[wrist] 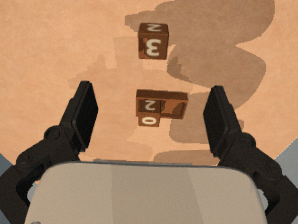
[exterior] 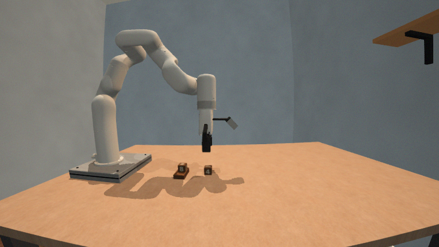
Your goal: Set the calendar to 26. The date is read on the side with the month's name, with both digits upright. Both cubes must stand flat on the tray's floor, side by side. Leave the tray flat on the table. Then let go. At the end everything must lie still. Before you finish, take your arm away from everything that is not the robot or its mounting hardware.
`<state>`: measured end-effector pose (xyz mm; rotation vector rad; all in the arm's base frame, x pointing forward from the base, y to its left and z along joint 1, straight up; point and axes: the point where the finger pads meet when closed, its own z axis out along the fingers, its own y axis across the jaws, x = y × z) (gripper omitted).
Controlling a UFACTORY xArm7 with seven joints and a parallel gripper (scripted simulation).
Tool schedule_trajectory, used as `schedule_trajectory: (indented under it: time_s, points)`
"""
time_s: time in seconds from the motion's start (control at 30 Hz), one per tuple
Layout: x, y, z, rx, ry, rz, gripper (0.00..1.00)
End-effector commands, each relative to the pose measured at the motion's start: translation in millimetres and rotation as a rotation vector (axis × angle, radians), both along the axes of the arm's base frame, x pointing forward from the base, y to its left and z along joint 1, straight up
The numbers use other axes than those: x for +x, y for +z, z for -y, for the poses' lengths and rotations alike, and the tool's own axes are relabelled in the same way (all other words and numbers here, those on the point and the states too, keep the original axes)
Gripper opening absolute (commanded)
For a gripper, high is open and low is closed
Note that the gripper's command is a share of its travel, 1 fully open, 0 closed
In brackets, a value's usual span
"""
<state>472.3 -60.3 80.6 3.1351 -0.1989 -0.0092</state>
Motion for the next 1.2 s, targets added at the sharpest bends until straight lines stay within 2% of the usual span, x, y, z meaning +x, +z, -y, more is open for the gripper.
schedule_trajectory:
  time_s: [0.0, 0.37, 0.43, 0.57, 0.8, 0.97, 1.17]
  points:
    - [1, 2, 0, 0.000, 0.000, 0.004, 1.00]
    - [2, 2, 0, 0.000, 0.000, 0.005, 1.00]
    - [13, 5, 3, -0.003, -0.002, 0.006, 1.00]
    - [51, 9, 8, -0.001, -0.002, 0.005, 1.00]
    - [55, 8, 9, 0.000, -0.002, 0.004, 1.00]
    - [55, -4, 9, 0.000, -0.002, 0.004, 1.00]
    - [56, -31, 9, 0.000, -0.002, 0.004, 1.00]
